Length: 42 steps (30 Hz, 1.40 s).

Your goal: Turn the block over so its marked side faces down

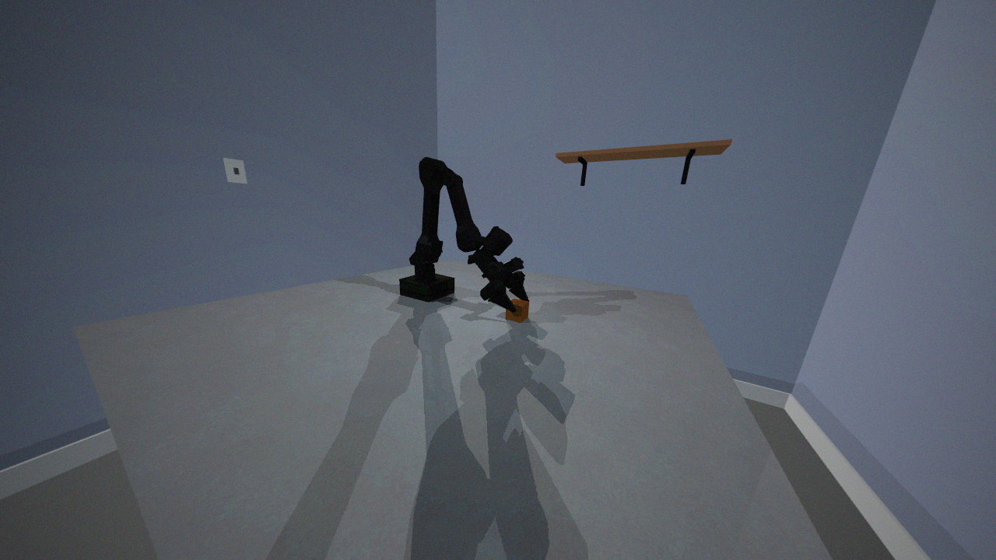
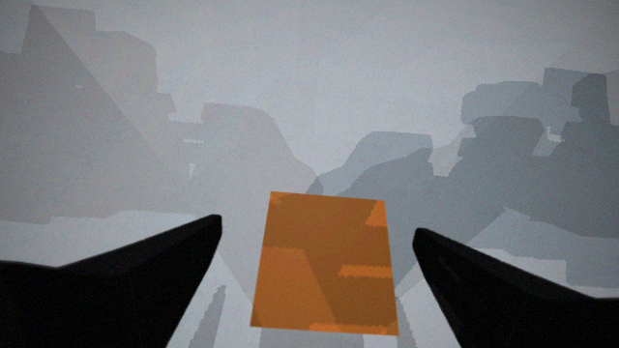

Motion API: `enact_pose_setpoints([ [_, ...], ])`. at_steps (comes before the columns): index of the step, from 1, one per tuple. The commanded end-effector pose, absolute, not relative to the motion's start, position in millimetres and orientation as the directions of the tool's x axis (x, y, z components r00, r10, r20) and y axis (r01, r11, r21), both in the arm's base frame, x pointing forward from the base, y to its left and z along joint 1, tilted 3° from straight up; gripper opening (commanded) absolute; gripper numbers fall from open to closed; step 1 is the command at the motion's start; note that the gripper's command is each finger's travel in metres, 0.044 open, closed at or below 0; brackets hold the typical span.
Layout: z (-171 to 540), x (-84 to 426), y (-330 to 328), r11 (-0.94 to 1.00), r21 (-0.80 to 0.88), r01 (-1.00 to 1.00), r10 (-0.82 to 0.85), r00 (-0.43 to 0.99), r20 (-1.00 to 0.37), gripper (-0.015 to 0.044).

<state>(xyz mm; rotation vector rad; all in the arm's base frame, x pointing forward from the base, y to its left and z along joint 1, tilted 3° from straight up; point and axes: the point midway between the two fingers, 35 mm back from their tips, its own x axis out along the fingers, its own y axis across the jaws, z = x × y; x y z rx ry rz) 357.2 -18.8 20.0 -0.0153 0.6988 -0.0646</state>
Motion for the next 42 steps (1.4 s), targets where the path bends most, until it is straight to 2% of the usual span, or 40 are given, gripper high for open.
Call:
enact_pose_setpoints([
  [1,73.3,341.2,-17.0,0.998,-0.033,0.061,-0.064,0.616,-0.785,0.044],
  [4,84.5,331.0,-16.4,0.998,-0.034,0.061,-0.063,0.577,-0.814,0.044],
  [19,85.5,333.2,-16.5,0.998,-0.034,0.061,-0.062,0.56,-0.826,0.044],
  [27,97.6,354.5,-17.4,0.998,-0.033,0.06,-0.051,0.33,-0.943,0.044],
  [35,111.1,364.7,-18.1,0.998,-0.033,0.061,-0.038,0.077,-0.996,0.044],
  [40,109.5,365.4,-18.2,0.998,-0.033,0.061,-0.037,0.055,-0.998,0.044],
  [42,88.5,366.8,-19.0,0.998,-0.033,0.061,-0.037,0.055,-0.998,0.044],
])
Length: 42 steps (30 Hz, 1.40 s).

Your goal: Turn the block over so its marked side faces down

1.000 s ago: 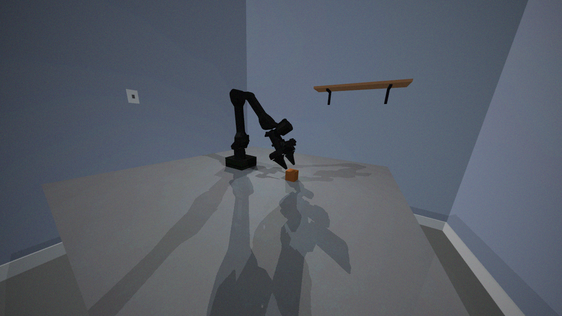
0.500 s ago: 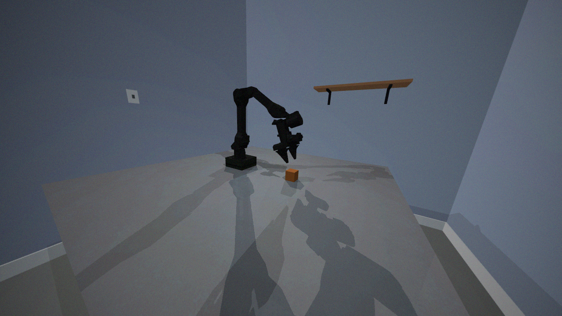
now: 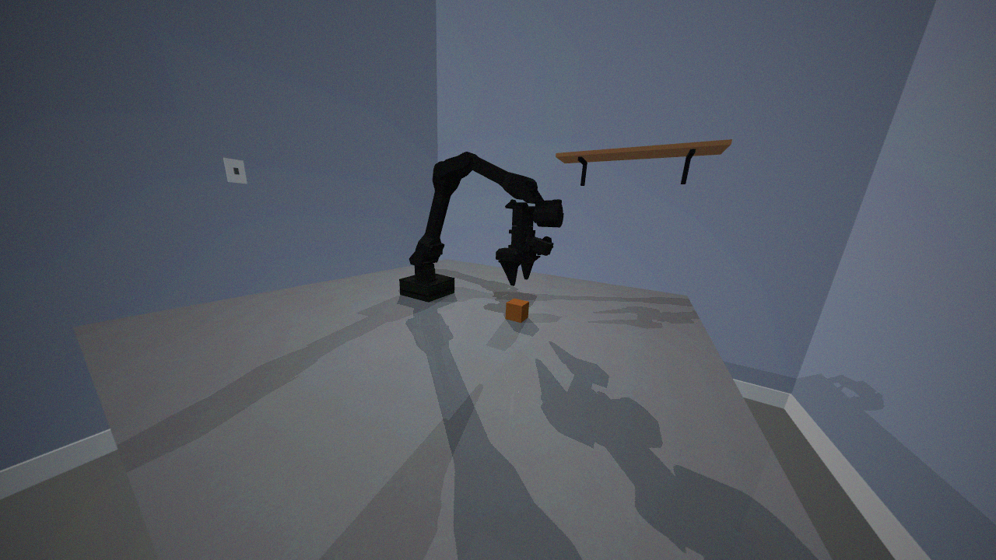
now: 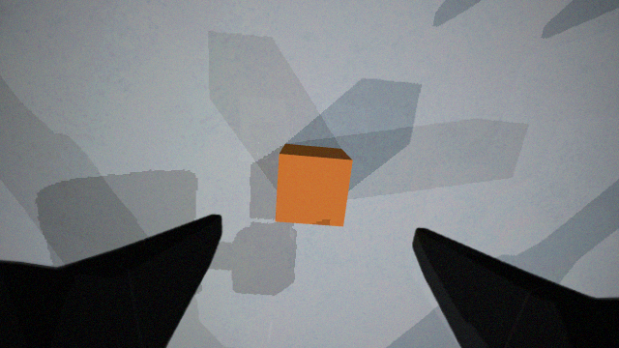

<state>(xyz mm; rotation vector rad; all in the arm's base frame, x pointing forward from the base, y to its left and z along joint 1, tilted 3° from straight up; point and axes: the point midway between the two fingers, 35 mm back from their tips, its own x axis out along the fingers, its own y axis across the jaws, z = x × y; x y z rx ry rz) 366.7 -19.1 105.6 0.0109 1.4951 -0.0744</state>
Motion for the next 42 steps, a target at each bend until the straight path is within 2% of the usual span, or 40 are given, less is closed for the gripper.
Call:
enact_pose_setpoints([
  [1,80.1,367.0,-19.3,0.998,-0.033,0.061,-0.037,0.055,-0.998,0.044],
  [37,25.3,369.6,-21.3,0.998,-0.033,0.061,-0.037,0.055,-0.998,0.044],
  [42,25.3,369.6,-21.3,0.998,-0.033,0.061,-0.037,0.055,-0.998,0.0309],
])
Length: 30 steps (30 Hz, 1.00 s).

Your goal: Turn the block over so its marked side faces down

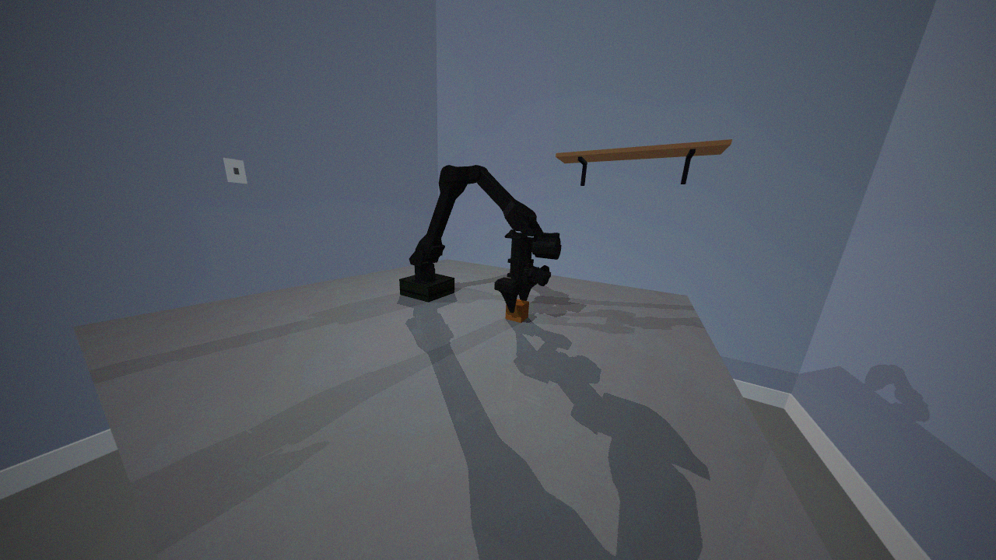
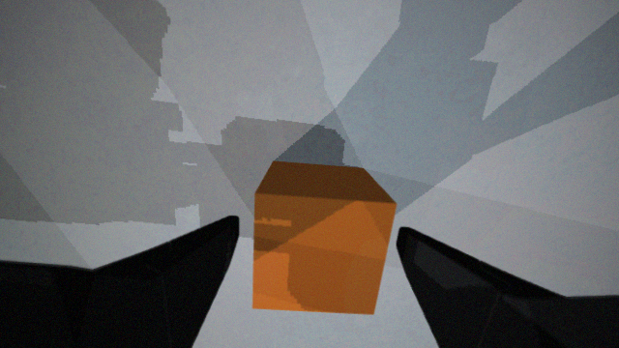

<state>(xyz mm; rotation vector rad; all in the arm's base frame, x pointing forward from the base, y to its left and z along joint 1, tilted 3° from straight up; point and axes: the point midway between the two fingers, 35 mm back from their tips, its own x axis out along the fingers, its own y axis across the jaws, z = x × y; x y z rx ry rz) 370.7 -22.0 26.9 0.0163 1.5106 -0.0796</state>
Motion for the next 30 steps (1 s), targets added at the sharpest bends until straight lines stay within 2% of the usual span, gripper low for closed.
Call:
enact_pose_setpoints([
  [1,25.3,369.6,-21.3,0.998,-0.033,0.061,-0.037,0.055,-0.998,0.0282],
  [2,25.3,369.6,-21.3,0.998,-0.033,0.061,-0.037,0.055,-0.998,0.0256],
  [22,25.3,369.6,-21.3,0.998,-0.033,0.061,-0.037,0.055,-0.998,0.0123],
  [27,50.3,368.6,-20.4,0.998,-0.033,0.061,-0.037,0.055,-0.998,0.0],
  [30,55.3,368.1,-20.2,0.998,-0.033,0.061,-0.037,0.055,-0.998,0.0],
])
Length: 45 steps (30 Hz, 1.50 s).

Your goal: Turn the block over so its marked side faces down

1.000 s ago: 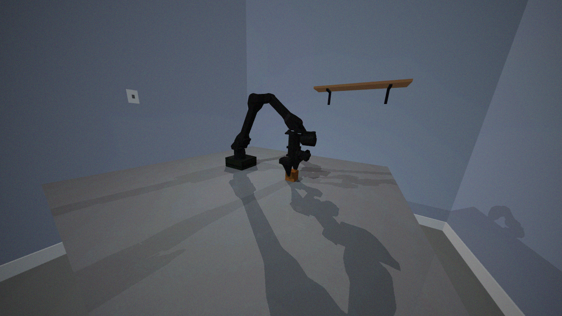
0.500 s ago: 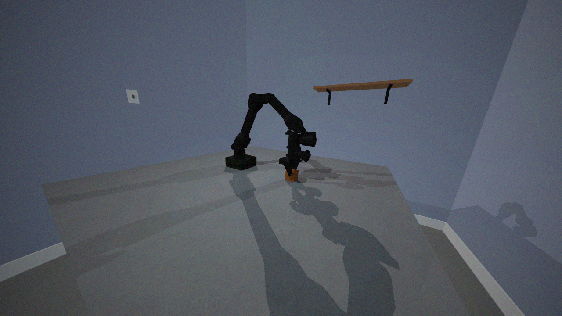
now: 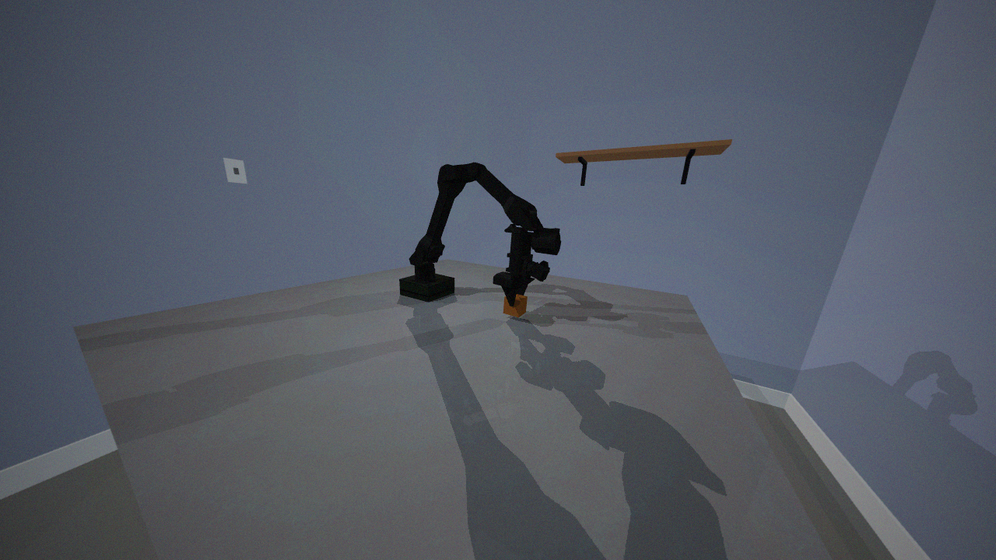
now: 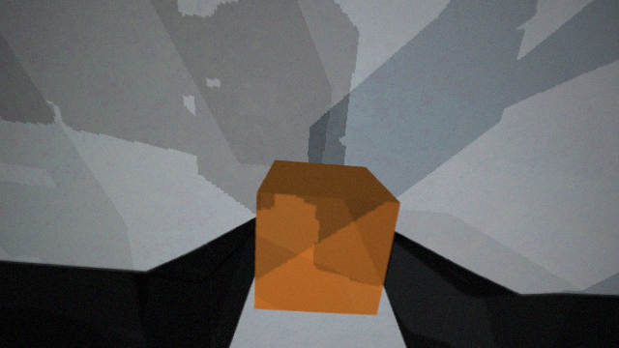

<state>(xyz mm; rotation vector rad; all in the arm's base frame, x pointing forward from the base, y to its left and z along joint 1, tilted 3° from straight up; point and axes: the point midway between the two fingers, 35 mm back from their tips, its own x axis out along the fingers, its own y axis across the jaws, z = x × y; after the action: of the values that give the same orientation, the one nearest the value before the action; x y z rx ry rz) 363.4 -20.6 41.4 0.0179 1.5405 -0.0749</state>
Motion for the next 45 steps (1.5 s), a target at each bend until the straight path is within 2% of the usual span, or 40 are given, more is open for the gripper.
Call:
enact_pose_setpoints([
  [1,55.3,368.1,-20.2,0.998,-0.033,0.061,-0.037,0.055,-0.998,0.0],
  [6,54.2,368.7,-20.2,0.998,-0.033,0.061,-0.038,0.078,-0.996,0.0],
  [37,47.8,364.8,-20.1,0.998,-0.033,0.061,-0.06,0.523,-0.85,0.0],
  [45,44.6,366.2,-20.3,0.998,-0.033,0.061,-0.062,0.561,-0.826,0.0],
])
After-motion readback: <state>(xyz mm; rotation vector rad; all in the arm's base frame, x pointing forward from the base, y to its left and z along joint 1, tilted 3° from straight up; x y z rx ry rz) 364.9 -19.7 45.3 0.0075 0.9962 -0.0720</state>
